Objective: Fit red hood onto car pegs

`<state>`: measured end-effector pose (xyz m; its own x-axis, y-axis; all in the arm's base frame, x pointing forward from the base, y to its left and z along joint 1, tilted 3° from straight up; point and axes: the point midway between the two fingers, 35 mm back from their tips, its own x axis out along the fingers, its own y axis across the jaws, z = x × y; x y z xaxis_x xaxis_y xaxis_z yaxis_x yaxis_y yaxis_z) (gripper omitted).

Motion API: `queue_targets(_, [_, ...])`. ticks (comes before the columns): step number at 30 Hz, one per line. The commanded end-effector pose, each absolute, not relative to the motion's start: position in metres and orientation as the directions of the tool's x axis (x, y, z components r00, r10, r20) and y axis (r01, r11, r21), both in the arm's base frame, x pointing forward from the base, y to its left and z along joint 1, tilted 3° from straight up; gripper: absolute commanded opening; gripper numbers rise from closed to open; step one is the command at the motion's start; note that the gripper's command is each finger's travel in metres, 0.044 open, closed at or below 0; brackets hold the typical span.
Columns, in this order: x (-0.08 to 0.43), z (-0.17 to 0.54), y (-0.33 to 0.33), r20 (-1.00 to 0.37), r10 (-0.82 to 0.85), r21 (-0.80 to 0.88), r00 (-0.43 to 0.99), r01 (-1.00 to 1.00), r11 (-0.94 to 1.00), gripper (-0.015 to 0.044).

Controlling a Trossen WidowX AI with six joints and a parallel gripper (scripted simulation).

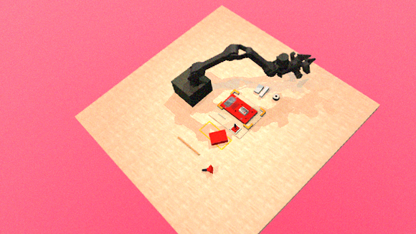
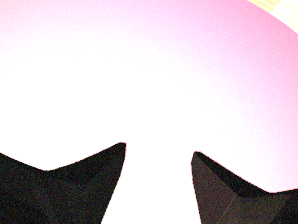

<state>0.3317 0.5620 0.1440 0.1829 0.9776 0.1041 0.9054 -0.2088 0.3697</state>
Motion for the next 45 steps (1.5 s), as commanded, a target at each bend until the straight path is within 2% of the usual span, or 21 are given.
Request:
queue_targets(1, [0.334,0.143,0.56,0.099,0.977,0.382,0.189,0.9,-0.212,0.0247])
queue_targets(8, [0.412,0.116,0.498,-0.092,0.923,0.739,0.374,0.647,-0.188,0.0431])
queue_targets(14, [0.455,0.096,0.444,-0.231,0.847,0.893,0.478,0.451,-0.011,0.044])
queue_targets(20, [0.484,0.078,0.393,-0.347,0.764,0.93,0.543,0.304,0.207,0.044])
queue_targets(31, [0.514,0.05,0.296,-0.542,0.591,0.782,0.597,0.101,0.615,0.044])
queue_targets(38, [0.517,0.034,0.231,-0.655,0.472,0.577,0.59,-0.011,0.816,0.044])
queue_targets(45, [0.509,0.021,0.166,-0.757,0.354,0.335,0.549,-0.139,0.932,0.044])
